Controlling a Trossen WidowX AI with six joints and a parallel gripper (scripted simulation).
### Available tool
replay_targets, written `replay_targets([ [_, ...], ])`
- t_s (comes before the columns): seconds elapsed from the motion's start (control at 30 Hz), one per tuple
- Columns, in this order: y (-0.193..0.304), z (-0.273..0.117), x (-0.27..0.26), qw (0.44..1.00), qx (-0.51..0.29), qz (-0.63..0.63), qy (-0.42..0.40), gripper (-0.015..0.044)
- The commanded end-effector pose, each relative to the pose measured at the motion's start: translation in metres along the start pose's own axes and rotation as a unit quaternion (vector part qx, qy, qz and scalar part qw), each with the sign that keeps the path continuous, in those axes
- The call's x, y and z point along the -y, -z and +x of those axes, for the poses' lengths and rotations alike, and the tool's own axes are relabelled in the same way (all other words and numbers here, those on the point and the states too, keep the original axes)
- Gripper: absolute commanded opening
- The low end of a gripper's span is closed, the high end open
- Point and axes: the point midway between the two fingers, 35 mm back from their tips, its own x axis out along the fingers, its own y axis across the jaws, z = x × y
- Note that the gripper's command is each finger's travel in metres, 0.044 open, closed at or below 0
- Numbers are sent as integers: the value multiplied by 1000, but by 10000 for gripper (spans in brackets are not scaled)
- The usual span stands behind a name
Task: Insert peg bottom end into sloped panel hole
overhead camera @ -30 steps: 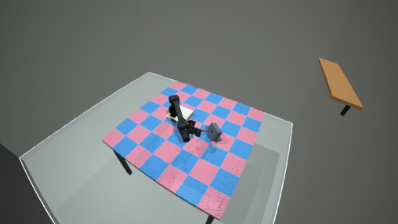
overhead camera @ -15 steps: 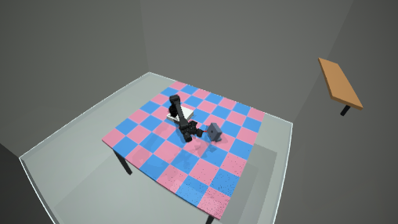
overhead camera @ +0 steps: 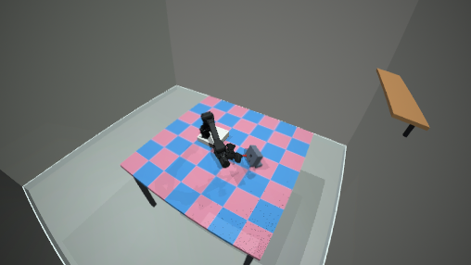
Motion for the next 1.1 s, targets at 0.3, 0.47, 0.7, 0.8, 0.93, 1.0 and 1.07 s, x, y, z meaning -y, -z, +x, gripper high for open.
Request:
replay_targets([
  [0.3,-1,10,1,1000,6,0,7,0],
  [0.47,-1,13,1,1000,6,0,7,0],
  [0.7,0,22,1,1000,6,-1,8,0],
  [0.8,-1,26,1,1000,7,-1,8,0],
  [0.93,-1,32,1,1000,7,-1,8,0],
  [1.0,-1,35,1,1000,7,-1,8,0],
  [1.07,-1,32,1,1000,7,-2,8,0],
])
